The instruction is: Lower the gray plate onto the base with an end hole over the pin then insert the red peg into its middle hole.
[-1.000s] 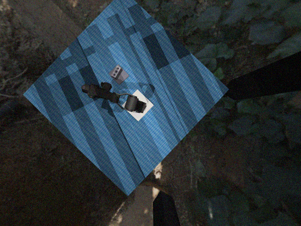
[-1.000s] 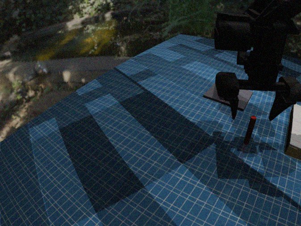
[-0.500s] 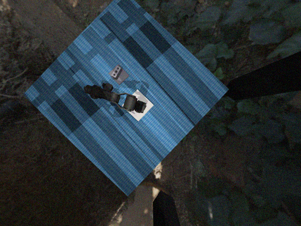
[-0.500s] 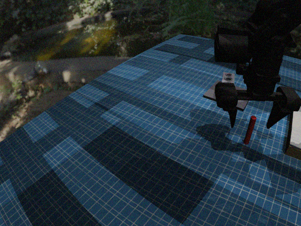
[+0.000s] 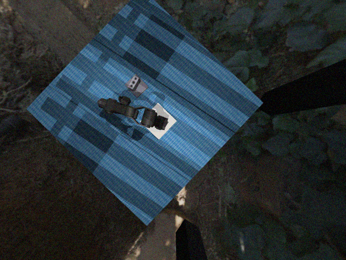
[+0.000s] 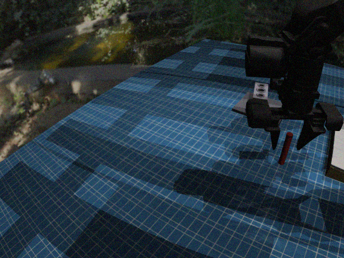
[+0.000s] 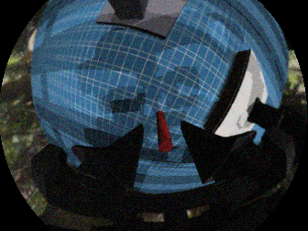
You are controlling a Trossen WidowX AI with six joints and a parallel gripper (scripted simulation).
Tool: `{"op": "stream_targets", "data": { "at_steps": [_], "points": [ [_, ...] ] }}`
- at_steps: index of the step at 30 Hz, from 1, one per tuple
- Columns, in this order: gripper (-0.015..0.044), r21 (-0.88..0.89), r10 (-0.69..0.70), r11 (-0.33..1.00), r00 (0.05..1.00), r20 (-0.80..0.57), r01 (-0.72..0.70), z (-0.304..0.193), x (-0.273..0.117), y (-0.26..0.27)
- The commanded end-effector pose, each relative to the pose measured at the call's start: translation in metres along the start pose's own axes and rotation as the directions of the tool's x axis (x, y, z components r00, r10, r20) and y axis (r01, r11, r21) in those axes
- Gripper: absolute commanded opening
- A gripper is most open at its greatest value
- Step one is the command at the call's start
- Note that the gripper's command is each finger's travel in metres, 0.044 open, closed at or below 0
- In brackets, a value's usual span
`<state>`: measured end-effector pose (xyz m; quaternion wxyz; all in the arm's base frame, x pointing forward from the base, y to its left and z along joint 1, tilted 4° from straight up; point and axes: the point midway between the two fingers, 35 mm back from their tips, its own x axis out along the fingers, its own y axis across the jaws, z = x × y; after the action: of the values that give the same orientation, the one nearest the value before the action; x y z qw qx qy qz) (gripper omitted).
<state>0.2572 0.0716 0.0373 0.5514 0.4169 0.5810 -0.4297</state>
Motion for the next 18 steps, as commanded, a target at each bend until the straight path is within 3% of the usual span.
{"op": "stream_targets", "data": {
  "at_steps": [1, 4, 7, 18],
  "points": [
    [0.0099, 0.005, 0.001, 1.000, 1.000, -0.004, -0.001, -0.0007, 0.0006, 0.0004],
    [0.0020, 0.005, 0.001, 1.000, 1.000, -0.004, -0.001, -0.0007, 0.0006, 0.0004],
    [0.0000, 0.005, 0.001, 1.000, 1.000, -0.004, -0.001, -0.0007, 0.0006, 0.0004],
    [0.0000, 0.005, 0.001, 1.000, 1.000, -0.004, -0.001, -0.0007, -0.0008, 0.0007]
  ]
}}
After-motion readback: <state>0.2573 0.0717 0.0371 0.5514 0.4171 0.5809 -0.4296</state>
